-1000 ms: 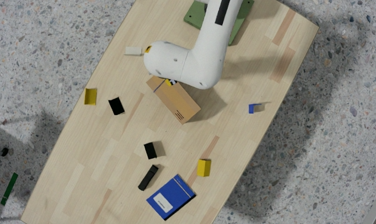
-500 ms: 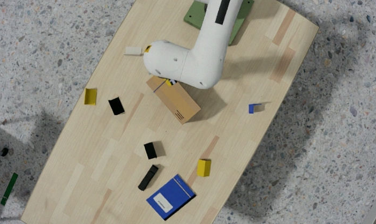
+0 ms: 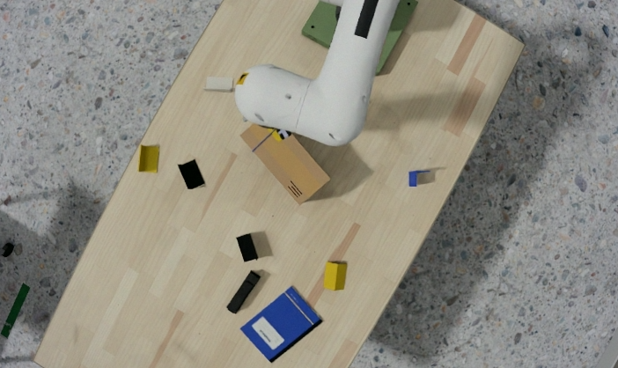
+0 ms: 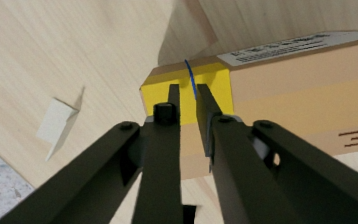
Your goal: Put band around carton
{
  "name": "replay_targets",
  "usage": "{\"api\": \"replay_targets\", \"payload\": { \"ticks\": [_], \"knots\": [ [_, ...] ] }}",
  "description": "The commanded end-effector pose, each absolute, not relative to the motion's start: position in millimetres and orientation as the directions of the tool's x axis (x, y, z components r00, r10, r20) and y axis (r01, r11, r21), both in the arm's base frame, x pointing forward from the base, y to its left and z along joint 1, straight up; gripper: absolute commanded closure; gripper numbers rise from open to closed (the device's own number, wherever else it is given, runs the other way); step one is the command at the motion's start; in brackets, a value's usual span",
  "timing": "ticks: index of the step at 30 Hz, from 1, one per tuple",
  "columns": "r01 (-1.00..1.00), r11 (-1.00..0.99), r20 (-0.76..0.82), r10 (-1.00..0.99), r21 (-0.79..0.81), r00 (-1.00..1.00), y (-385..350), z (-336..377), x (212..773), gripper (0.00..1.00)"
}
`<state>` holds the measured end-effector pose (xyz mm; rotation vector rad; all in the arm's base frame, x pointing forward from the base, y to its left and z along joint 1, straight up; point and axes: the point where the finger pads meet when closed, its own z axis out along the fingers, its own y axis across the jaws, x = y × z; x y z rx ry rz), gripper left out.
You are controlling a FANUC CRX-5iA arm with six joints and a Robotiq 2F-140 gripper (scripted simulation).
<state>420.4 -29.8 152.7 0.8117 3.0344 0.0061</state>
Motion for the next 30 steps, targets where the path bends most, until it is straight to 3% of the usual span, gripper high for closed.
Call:
{"api": "replay_targets", "payload": {
  "ticks": [1, 30],
  "knots": [
    [0.499, 0.866, -0.001, 0.499, 0.004, -0.866, -30, 156, 421, 0.82],
    [0.499, 0.866, -0.001, 0.499, 0.004, -0.866, -30, 167, 421, 0.82]
  ]
}}
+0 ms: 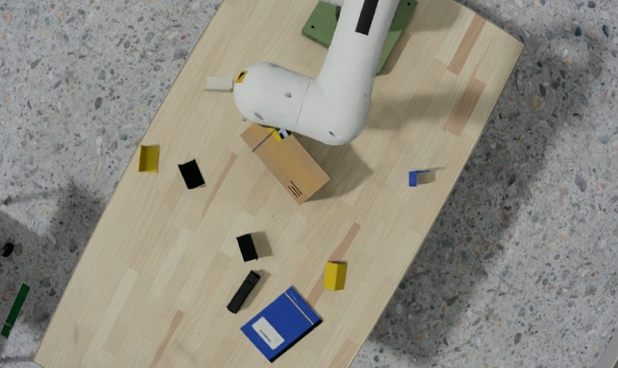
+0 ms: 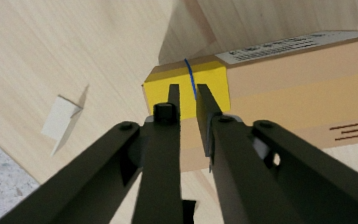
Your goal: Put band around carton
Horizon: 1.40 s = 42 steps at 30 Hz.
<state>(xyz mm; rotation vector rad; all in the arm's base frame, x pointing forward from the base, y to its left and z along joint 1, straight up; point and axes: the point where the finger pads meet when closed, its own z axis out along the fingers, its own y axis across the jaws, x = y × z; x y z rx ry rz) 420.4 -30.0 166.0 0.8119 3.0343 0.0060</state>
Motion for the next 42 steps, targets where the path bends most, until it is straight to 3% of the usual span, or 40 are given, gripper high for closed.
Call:
{"api": "replay_targets", "payload": {
  "ticks": [1, 14, 20, 42],
  "knots": [
    [0.499, 0.866, -0.001, 0.499, 0.004, -0.866, -30, 167, 421, 0.82],
    [0.482, 0.876, -0.001, 0.482, 0.004, -0.876, -31, 167, 427, 0.82],
    [0.269, 0.963, -0.003, 0.269, 0.004, -0.963, -45, 160, 503, 0.82],
    [0.266, 0.964, -0.003, 0.266, 0.004, -0.964, -46, 160, 504, 0.82]
  ]
}}
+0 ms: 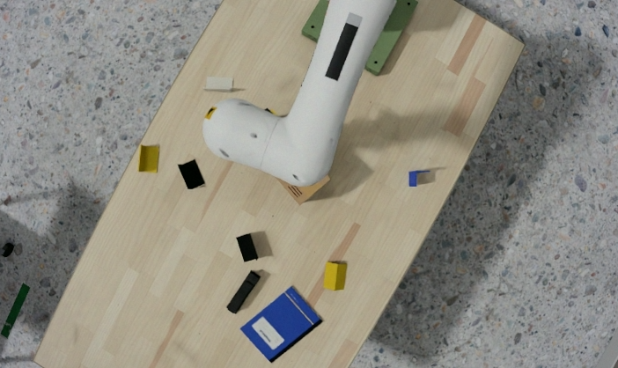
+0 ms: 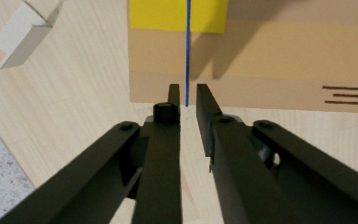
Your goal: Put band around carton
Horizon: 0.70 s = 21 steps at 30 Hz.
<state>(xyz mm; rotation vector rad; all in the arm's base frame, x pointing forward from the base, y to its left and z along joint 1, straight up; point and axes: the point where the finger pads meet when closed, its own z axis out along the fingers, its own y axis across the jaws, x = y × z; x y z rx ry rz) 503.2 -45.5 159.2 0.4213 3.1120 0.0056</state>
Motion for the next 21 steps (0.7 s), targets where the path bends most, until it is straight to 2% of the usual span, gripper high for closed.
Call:
{"api": "replay_targets", "payload": {
  "ticks": [1, 21],
  "knots": [
    [0.266, 0.964, -0.003, 0.266, 0.004, -0.964, -45.7, 160.1, 503.7, 0.82],
    [0.265, 0.964, -0.003, 0.265, 0.004, -0.964, -45.7, 153.1, 504.2, 0.82]
  ]
}}
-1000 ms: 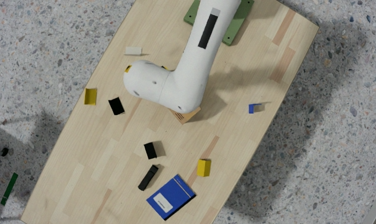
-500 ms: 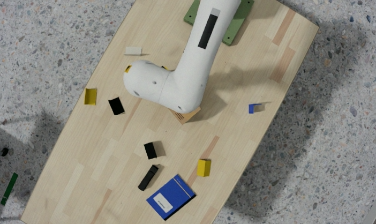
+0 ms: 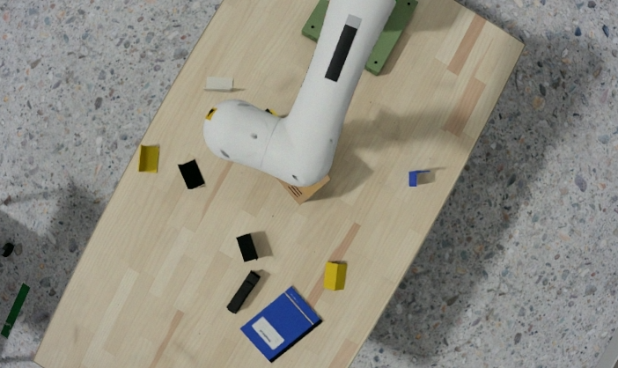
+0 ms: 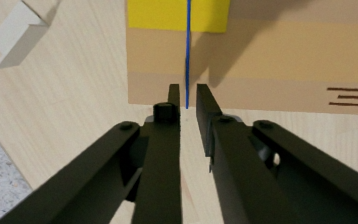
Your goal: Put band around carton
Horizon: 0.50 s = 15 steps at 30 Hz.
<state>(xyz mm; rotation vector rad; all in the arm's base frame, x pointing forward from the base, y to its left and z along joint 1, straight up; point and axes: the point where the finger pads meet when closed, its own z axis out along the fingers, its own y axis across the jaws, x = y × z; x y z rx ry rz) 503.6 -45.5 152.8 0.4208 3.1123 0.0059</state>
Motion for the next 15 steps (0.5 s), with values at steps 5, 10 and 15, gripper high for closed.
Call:
{"api": "replay_targets", "payload": {
  "ticks": [5, 10, 15],
  "knots": [
    [0.265, 0.964, -0.003, 0.265, 0.004, -0.964, -45.7, 151.2, 504.3, 0.82],
    [0.265, 0.964, -0.003, 0.265, 0.004, -0.964, -45.7, 147.8, 504.5, 0.82],
    [0.265, 0.964, -0.003, 0.265, 0.004, -0.964, -45.6, 144.5, 504.8, 0.82]
  ]
}}
